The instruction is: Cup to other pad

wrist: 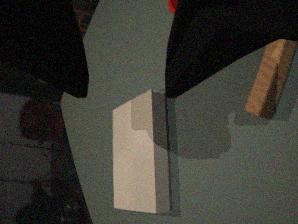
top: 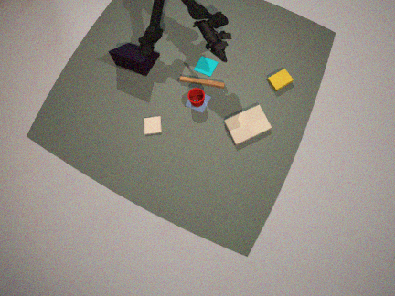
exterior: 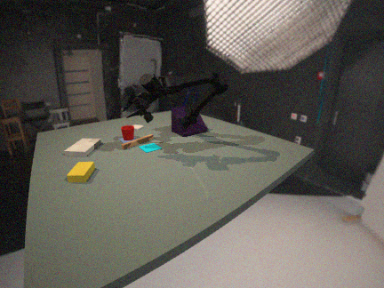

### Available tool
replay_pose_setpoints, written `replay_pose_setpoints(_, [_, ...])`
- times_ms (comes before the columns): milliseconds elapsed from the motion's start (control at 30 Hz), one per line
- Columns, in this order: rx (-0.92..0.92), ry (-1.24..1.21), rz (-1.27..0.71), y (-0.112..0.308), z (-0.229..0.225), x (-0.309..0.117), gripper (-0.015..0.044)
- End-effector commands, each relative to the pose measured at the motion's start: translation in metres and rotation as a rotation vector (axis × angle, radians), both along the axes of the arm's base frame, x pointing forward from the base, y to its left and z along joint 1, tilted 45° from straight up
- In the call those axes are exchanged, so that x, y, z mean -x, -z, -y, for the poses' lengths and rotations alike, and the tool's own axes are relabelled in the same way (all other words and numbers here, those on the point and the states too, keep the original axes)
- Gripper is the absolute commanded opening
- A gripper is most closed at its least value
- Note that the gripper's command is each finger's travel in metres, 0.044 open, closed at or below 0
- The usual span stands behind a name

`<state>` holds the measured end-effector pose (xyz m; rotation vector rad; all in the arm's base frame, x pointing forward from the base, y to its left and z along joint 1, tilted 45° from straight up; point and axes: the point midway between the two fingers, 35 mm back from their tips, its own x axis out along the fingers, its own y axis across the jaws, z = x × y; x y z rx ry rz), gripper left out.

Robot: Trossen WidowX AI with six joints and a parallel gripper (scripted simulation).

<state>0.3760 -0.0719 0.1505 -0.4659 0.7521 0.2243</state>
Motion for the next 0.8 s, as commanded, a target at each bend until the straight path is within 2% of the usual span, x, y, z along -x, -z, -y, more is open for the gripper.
replay_pose_setpoints(0, [-0.013, -0.201, -0.284, 0.066, 0.027, 0.011, 0.0148])
replay_pose_setpoints(233, [-0.187, -0.414, -0.479, 0.124, 0.053, 0.04, 0.0148])
replay_pose_setpoints(433, [-0.412, -0.64, -0.509, 0.158, 0.062, 0.068, 0.0148])
replay_pose_setpoints(533, [-0.478, -0.697, -0.49, 0.164, 0.063, 0.074, 0.0148])
replay_pose_setpoints(767, [-0.478, -0.697, -0.49, 0.162, 0.061, 0.073, 0.0148])
